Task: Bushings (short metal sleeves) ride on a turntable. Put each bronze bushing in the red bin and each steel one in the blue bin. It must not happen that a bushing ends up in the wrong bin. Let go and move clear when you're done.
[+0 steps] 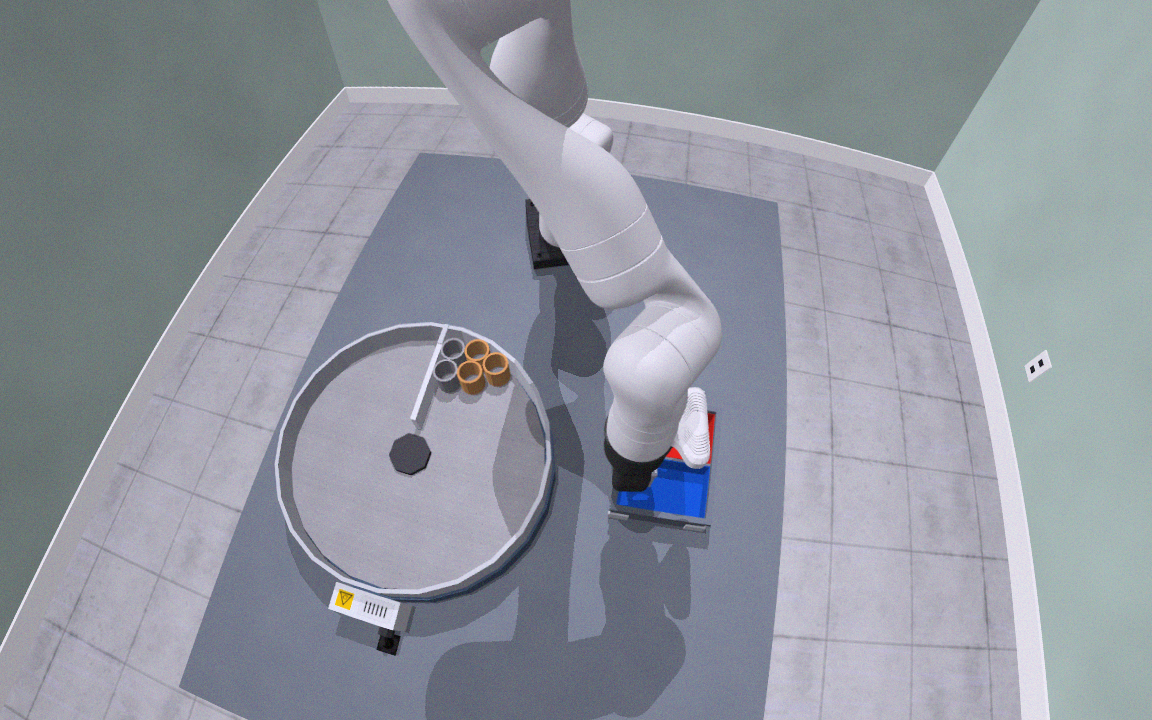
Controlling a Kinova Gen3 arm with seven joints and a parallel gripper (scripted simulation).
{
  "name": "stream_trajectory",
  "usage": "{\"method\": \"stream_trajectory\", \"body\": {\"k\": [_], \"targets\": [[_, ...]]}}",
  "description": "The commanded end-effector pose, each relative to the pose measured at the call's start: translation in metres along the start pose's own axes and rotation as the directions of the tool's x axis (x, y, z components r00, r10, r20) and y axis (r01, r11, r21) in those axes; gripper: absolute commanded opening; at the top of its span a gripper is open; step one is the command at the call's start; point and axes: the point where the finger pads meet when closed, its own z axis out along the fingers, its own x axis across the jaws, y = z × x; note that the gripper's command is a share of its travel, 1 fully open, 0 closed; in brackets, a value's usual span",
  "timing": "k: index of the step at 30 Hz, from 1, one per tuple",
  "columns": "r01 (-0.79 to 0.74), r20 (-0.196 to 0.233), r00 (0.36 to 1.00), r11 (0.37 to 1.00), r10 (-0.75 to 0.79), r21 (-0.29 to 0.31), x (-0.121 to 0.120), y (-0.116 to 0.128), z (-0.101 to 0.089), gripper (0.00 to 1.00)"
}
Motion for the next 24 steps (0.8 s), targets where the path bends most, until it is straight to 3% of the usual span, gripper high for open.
{"method": "stream_trajectory", "body": {"k": [1, 24], "targets": [[0.001, -0.001, 1.000, 1.000, -0.001, 0.001, 0.000, -0.001, 0.000, 0.00], [0.001, -0.001, 1.000, 1.000, -0.001, 0.001, 0.000, -0.001, 0.012, 0.00]]}}
